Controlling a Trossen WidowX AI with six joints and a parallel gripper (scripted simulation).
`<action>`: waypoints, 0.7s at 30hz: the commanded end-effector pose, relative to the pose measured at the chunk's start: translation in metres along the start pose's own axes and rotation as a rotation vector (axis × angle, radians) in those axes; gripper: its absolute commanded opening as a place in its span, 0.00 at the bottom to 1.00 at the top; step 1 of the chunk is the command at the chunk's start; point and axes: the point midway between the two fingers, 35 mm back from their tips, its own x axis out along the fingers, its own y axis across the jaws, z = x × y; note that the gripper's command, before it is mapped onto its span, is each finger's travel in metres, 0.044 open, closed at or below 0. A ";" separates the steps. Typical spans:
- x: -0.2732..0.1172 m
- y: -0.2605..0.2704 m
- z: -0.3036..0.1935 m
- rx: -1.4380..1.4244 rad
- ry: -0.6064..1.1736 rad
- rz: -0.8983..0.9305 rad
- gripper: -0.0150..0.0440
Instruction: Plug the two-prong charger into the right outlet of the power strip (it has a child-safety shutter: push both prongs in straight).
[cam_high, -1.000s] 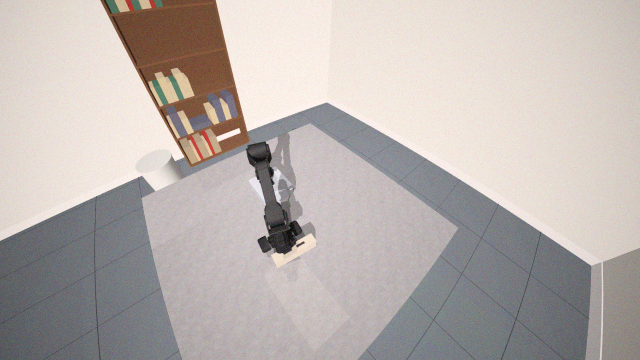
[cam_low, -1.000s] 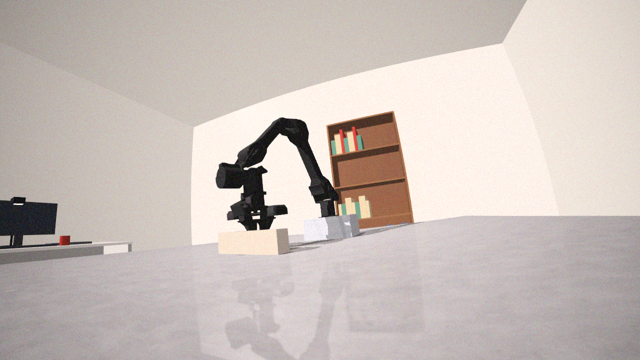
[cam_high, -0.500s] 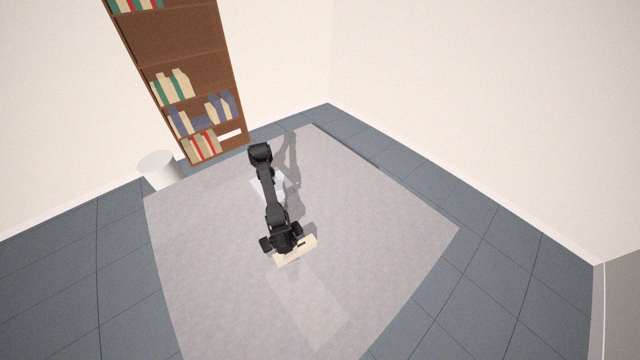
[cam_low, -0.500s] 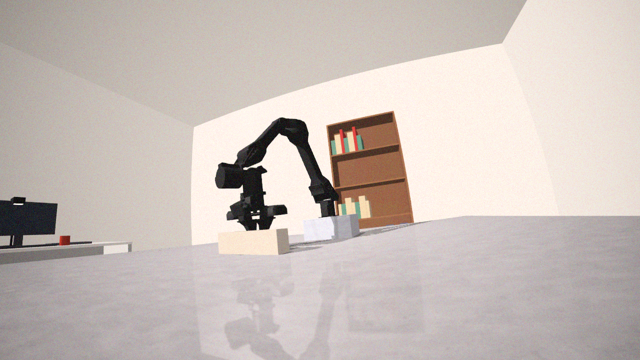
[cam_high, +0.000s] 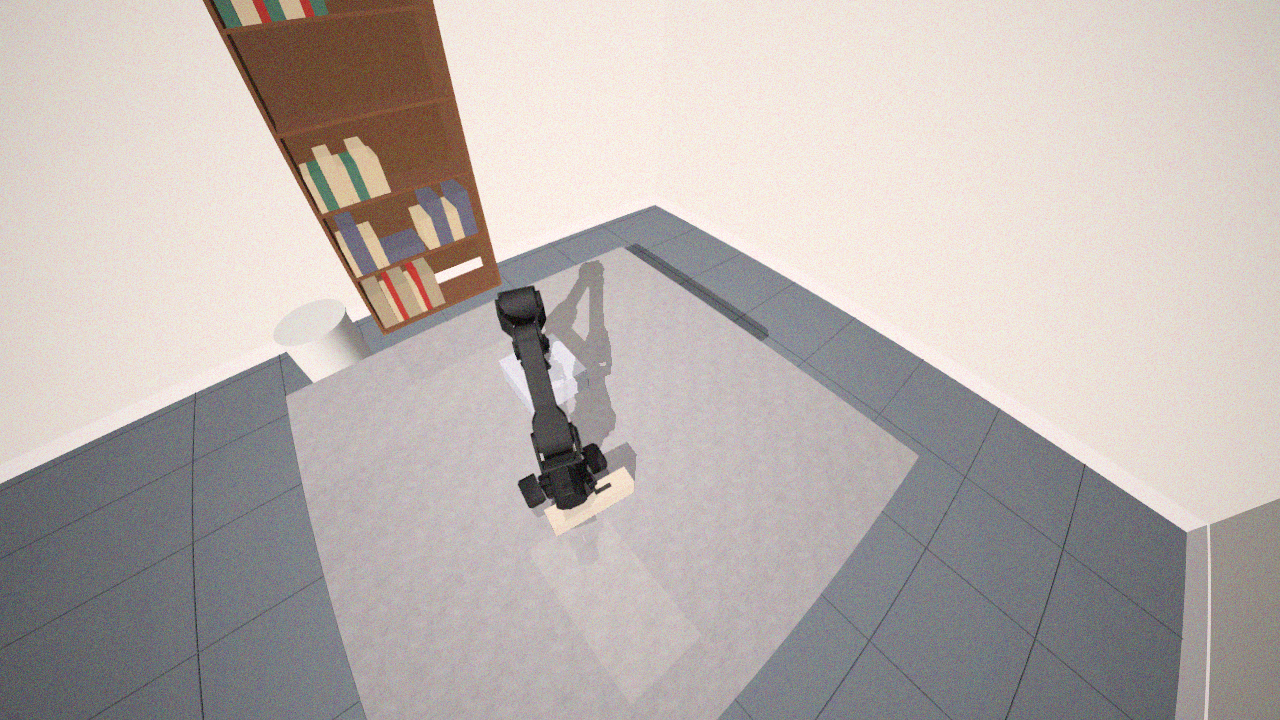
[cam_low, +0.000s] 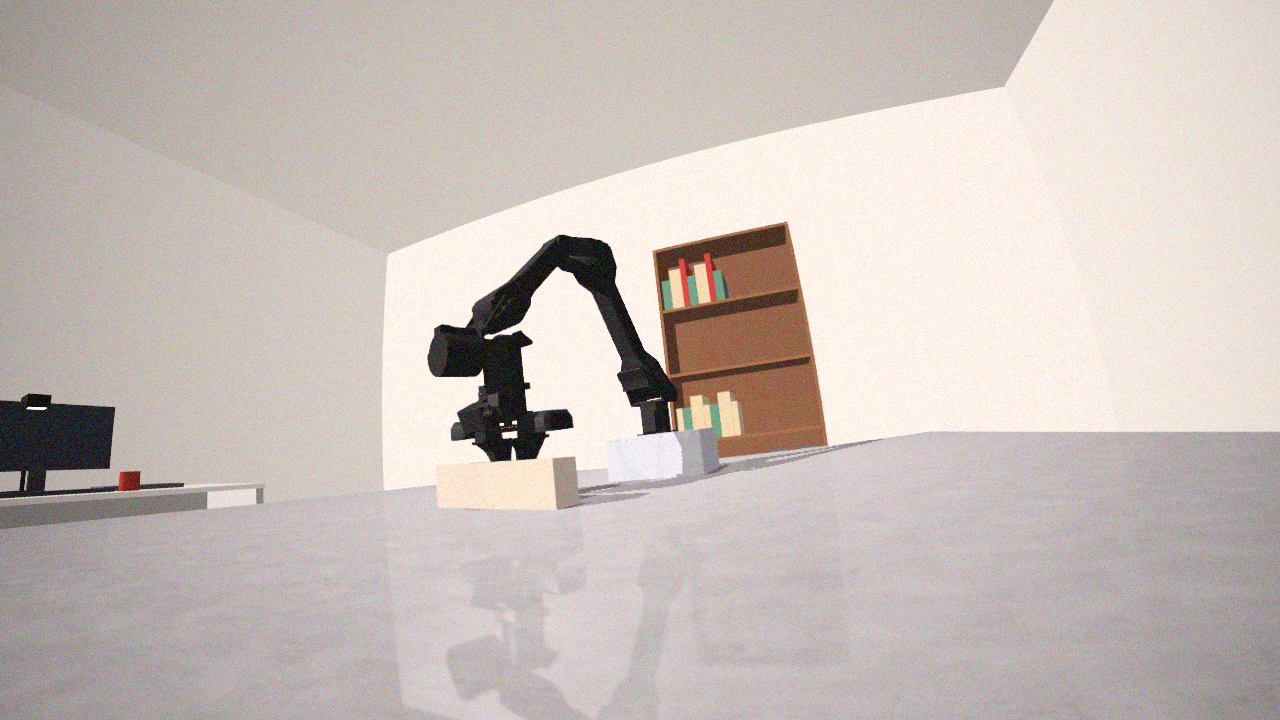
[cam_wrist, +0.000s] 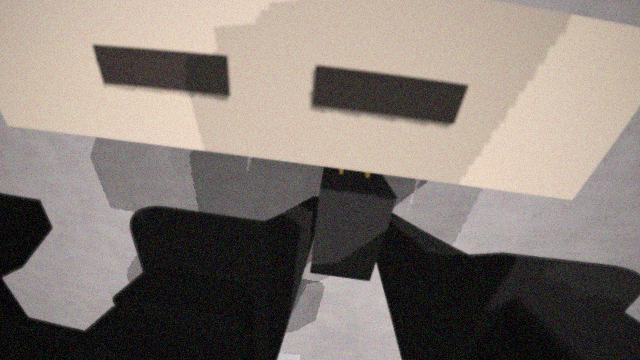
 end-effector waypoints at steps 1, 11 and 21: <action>-0.001 0.000 0.003 0.006 -0.004 0.003 0.25; -0.002 0.000 0.005 0.006 -0.005 0.003 0.25; -0.002 0.000 0.007 0.006 -0.005 0.003 0.25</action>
